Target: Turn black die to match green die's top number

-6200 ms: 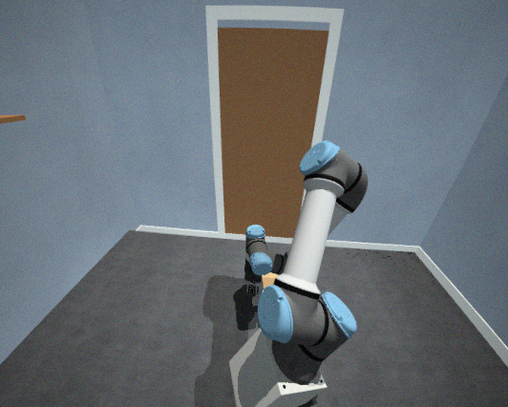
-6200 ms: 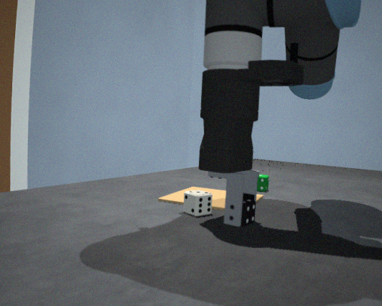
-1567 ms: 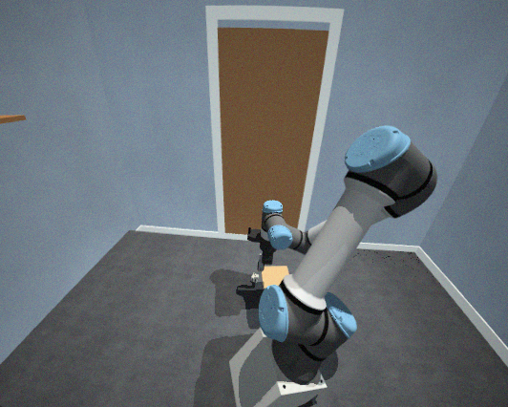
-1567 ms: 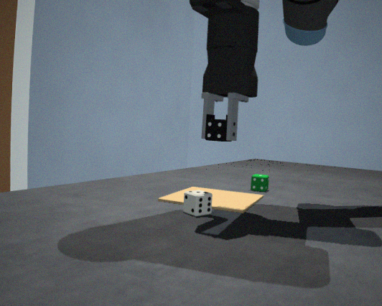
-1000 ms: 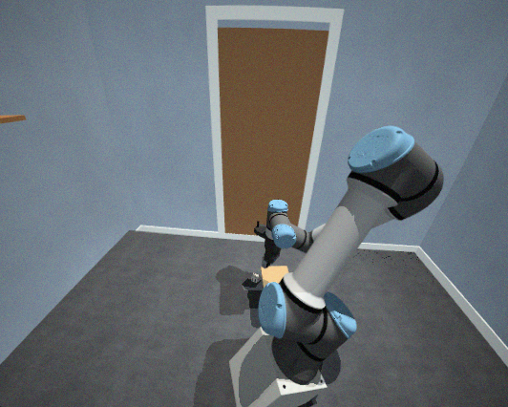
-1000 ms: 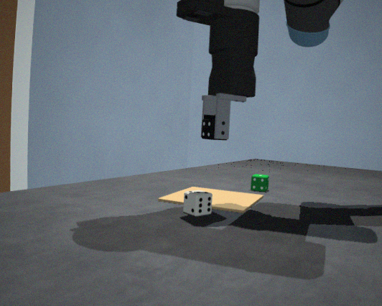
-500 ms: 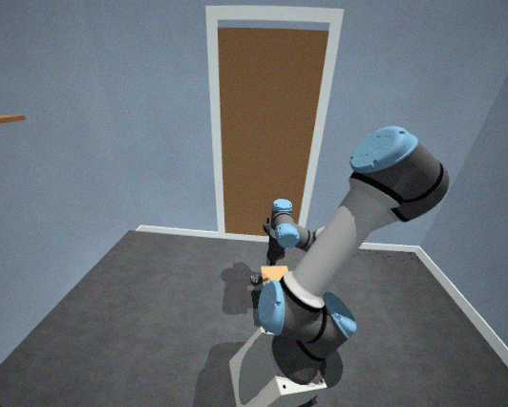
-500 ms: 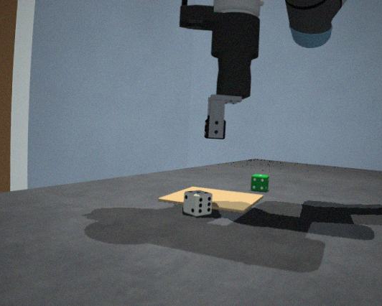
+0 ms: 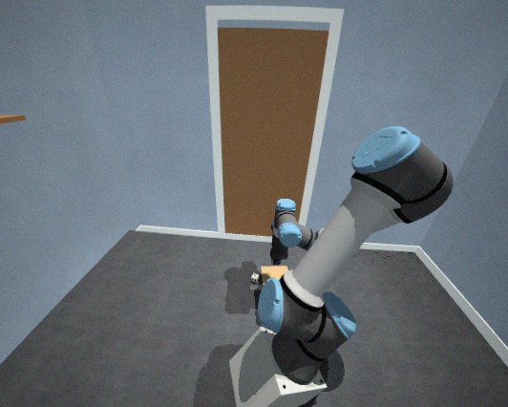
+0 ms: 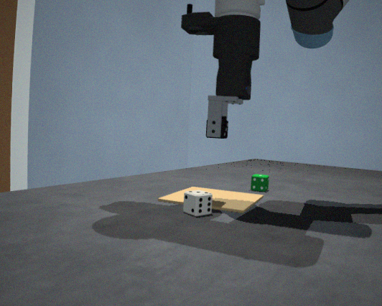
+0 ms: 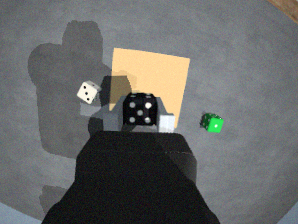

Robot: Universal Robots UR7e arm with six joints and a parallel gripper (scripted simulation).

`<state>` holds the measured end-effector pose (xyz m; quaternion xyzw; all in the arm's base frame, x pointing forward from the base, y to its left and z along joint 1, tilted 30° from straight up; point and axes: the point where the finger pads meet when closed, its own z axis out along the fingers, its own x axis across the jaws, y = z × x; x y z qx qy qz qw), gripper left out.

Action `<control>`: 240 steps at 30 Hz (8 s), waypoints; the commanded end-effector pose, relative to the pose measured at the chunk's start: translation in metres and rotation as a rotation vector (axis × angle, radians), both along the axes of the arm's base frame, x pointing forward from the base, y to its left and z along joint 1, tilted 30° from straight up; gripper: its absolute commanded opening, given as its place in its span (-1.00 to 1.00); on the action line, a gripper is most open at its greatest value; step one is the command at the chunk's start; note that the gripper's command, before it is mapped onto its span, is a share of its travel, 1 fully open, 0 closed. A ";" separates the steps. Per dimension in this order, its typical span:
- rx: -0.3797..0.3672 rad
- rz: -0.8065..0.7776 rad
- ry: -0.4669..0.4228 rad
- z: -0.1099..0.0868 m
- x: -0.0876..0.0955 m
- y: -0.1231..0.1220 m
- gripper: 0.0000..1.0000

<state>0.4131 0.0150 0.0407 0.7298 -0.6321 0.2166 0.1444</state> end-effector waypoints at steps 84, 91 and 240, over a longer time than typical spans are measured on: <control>0.017 -0.127 -0.070 -0.077 0.014 -0.054 0.14; 0.017 -0.127 -0.070 -0.077 0.014 -0.054 0.14; 0.017 -0.127 -0.070 -0.081 0.015 -0.056 0.74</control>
